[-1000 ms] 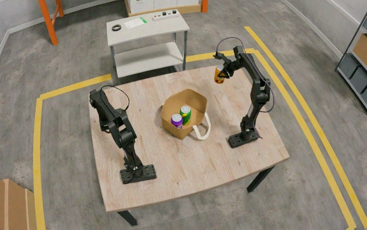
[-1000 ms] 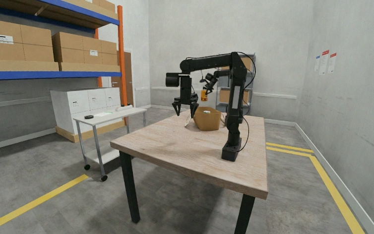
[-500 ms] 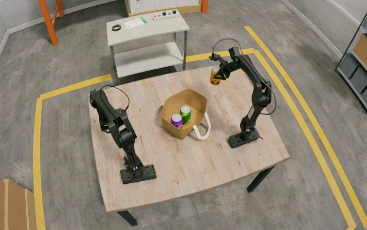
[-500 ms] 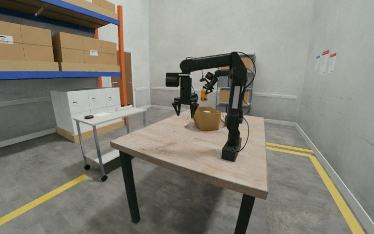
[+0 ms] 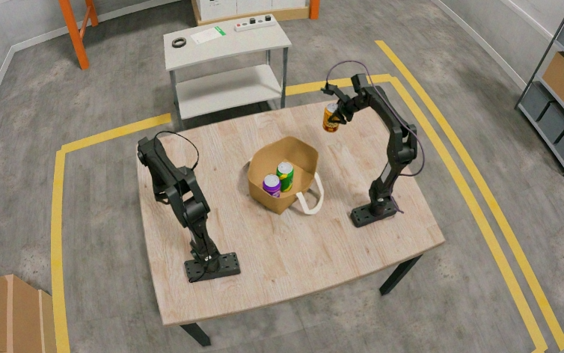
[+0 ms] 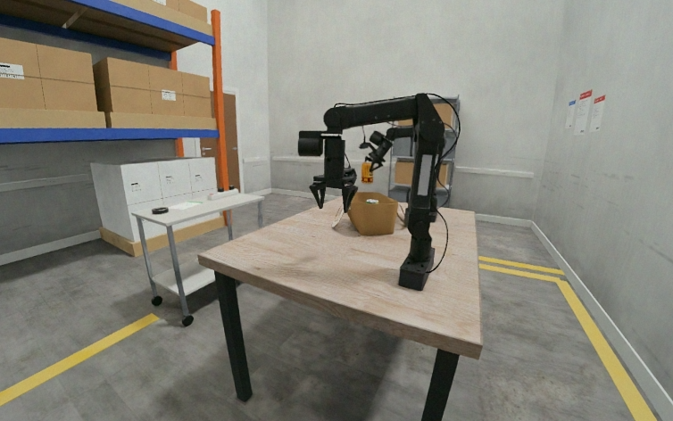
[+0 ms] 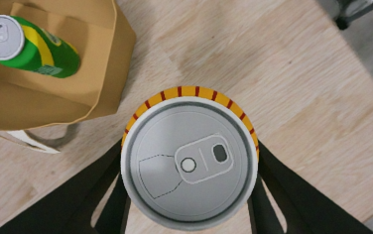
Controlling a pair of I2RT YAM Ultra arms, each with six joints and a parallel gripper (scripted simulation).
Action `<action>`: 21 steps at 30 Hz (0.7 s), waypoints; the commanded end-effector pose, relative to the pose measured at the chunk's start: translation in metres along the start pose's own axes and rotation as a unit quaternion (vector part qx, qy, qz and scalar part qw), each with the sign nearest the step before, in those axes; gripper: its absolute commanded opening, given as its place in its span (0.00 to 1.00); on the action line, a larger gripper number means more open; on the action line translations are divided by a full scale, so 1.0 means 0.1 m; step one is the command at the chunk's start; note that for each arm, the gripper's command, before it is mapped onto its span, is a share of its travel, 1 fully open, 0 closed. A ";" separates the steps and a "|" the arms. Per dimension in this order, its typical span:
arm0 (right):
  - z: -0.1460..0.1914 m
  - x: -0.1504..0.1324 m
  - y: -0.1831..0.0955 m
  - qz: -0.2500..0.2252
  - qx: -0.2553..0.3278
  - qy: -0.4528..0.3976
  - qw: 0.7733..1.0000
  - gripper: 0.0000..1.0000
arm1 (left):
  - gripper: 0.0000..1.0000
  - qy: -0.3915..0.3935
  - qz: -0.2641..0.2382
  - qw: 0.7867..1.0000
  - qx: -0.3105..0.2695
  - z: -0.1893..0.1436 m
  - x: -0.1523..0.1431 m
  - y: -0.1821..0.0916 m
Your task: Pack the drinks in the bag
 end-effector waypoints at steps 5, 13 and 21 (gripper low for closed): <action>0.23 0.32 -0.11 -0.051 -0.021 -0.021 0.998 0.70 | 0.86 0.000 -0.004 1.000 -0.003 -0.02 0.04 -0.02; 0.42 0.39 -0.04 -0.051 -0.023 -0.017 0.998 0.70 | 0.86 0.000 -0.004 1.000 -0.003 -0.02 0.04 -0.02; 0.59 0.43 0.04 -0.050 -0.017 -0.015 0.998 0.70 | 0.86 0.000 -0.004 1.000 -0.003 -0.02 0.04 -0.02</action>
Point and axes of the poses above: on each arm, the point where the finger pads meet when closed, its own y axis out along the fingers, its own z axis across the jaws, x = y × z, the point moved 5 cm from there along -y, back along the fingers, and after that the axes turned 3 degrees about y, right-handed, at the moved point
